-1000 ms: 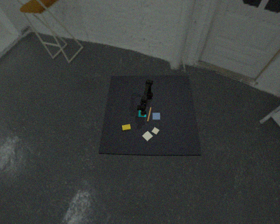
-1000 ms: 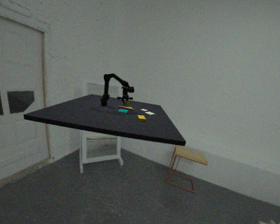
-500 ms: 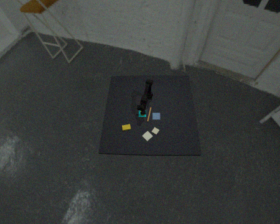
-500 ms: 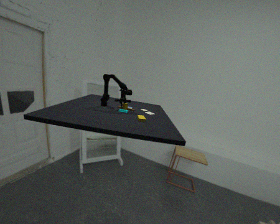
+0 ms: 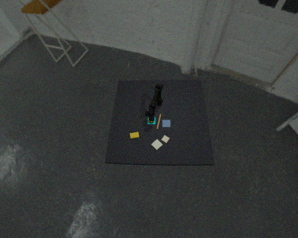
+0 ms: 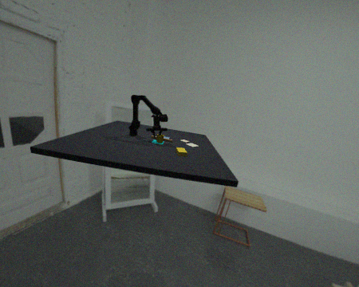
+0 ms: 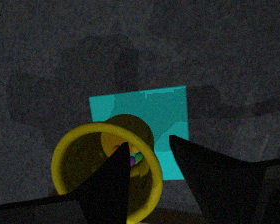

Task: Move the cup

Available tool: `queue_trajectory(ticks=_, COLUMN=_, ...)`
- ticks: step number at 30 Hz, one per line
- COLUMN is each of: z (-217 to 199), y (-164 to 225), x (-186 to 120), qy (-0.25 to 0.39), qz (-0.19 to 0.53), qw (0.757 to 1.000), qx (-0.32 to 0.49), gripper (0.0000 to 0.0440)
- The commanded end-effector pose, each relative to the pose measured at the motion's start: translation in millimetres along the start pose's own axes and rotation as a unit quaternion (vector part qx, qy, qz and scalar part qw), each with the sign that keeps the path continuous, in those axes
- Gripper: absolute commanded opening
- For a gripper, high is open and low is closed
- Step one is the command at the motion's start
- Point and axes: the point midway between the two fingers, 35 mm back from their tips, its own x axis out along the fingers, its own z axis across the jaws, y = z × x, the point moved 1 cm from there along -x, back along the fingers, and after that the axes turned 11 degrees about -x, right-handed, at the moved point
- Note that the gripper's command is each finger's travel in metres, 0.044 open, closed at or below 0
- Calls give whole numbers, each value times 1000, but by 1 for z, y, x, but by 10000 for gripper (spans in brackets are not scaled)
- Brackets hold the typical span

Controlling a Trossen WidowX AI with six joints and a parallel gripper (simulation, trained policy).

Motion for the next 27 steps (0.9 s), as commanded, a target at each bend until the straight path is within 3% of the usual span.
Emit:
queue_trajectory(ticks=1, z=0, y=-1, x=-5, qy=-18, qz=-1, qw=1000, qx=2, gripper=189)
queue_trajectory(ticks=23, z=-11, y=-7, x=-51, qy=-73, qz=-14, qw=997, qx=20, gripper=291)
queue_trajectory(ticks=27, z=-10, y=-13, x=-67, qy=-88, qz=-24, qw=996, qx=25, gripper=335)
